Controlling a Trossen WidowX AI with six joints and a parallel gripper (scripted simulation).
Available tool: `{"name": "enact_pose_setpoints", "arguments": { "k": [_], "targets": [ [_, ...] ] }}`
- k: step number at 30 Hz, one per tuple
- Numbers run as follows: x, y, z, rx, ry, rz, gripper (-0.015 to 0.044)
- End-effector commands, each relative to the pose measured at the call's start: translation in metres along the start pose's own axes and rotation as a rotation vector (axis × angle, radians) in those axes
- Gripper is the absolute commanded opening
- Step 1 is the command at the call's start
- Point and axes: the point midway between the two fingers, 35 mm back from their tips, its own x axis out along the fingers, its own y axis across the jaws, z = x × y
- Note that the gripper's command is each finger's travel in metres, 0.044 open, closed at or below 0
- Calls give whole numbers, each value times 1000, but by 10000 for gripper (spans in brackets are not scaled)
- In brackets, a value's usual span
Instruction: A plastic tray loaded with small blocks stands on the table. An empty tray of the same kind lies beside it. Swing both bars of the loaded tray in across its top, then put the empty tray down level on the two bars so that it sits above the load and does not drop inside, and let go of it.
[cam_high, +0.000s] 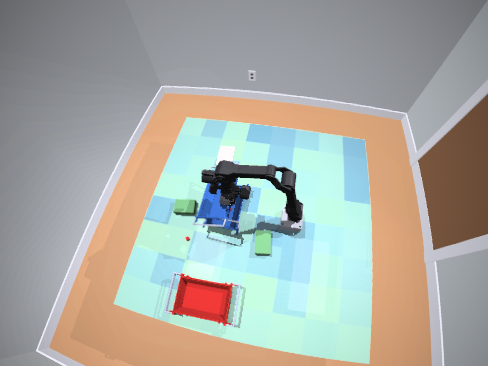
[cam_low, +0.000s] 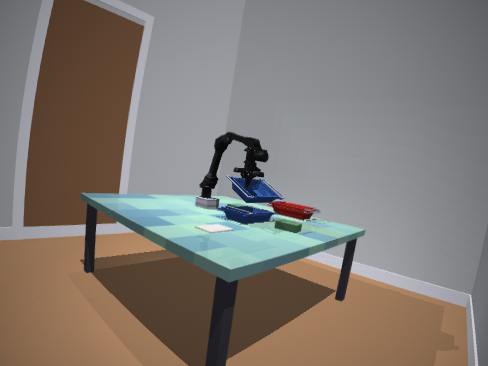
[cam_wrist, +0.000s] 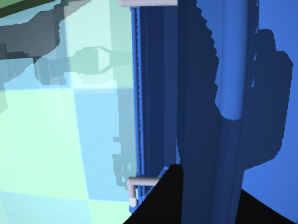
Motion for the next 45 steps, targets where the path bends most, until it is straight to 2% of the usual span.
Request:
{"name": "enact_pose_setpoints", "arguments": {
  "k": [1,24,45],
  "targets": [
    [-4,-1,0,3,-1,-20,0],
    [-4,-2,0,3,-1,-20,0],
    [26,-2,0,3,-1,-20,0]
  ]
}}
